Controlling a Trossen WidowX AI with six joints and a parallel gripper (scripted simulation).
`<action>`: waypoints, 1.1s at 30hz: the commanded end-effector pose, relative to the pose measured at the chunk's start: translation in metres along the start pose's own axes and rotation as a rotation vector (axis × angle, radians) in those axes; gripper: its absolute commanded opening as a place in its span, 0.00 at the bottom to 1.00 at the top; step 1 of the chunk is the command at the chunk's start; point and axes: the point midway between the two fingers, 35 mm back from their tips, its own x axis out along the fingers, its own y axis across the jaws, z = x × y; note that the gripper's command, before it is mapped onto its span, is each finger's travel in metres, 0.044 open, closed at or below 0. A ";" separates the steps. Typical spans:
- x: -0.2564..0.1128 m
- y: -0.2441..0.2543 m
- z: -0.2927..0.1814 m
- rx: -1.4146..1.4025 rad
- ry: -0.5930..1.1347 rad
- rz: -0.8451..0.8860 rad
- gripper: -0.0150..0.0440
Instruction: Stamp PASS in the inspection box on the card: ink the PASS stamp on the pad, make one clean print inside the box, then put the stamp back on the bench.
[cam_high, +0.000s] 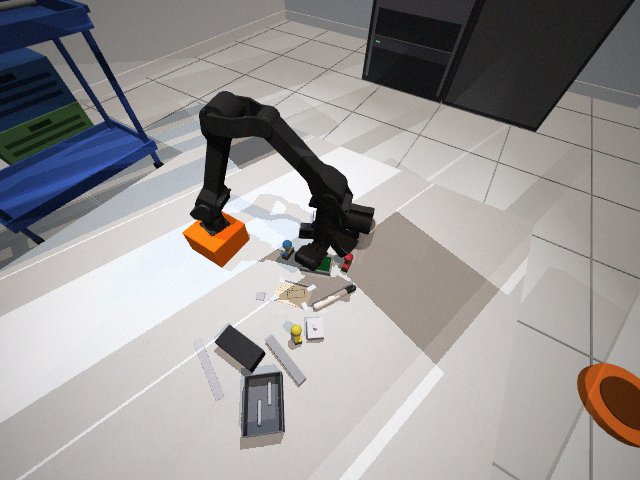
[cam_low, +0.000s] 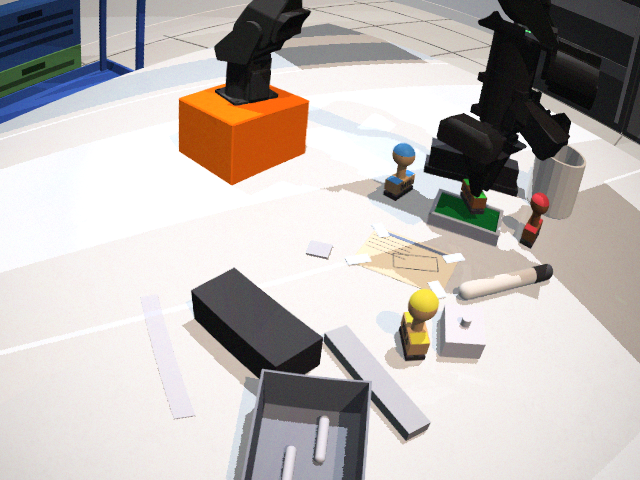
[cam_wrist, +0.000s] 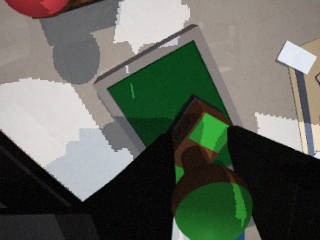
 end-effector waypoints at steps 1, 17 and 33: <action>0.004 0.000 -0.001 0.003 0.005 -0.009 0.25; 0.010 0.001 -0.001 -0.001 0.008 -0.014 0.25; 0.013 0.001 0.000 -0.001 0.008 -0.014 0.25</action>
